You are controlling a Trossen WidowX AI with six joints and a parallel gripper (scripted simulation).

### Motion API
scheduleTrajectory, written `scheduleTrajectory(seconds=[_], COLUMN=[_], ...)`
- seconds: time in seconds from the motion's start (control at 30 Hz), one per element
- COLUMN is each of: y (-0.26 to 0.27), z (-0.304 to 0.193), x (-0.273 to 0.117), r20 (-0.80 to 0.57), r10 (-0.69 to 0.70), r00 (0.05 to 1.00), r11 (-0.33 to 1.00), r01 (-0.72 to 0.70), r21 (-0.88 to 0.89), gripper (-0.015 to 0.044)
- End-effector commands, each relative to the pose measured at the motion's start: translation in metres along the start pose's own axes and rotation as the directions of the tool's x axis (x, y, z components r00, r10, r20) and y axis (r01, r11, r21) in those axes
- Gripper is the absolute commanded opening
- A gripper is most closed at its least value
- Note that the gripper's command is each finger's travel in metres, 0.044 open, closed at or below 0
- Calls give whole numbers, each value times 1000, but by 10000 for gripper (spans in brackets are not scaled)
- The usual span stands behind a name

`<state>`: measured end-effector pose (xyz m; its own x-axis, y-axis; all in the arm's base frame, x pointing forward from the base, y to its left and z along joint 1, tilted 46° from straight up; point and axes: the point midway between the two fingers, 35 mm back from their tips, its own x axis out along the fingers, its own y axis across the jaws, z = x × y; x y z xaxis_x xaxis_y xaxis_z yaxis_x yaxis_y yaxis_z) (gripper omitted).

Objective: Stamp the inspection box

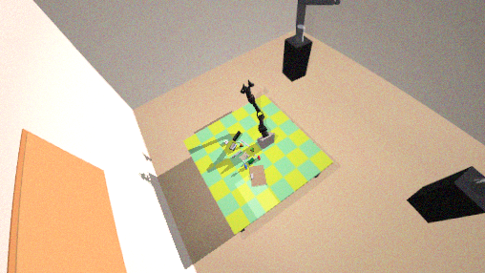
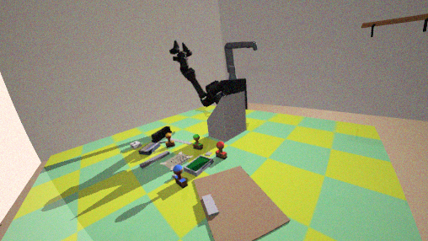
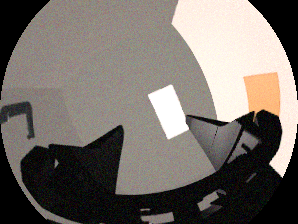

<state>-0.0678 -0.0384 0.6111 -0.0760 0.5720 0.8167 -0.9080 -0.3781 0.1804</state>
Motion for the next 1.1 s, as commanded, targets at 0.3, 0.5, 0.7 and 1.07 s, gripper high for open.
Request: scheduleTrajectory(seconds=[0.3, 0.5, 0.7, 1.07], y=[-124, -215, -302, -421], z=[-70, -121, -168, -229], x=[43, 41, 12, -91], r20=[-141, -233, -303, -357], r10=[-357, -593, -780, -932], r00=[924, 771, 547, 63], r11=[933, 800, 608, 202], r01=[359, 596, 778, 907], r21=[-8, -62, -158, -368], gripper=[219, 219, 219, 219])
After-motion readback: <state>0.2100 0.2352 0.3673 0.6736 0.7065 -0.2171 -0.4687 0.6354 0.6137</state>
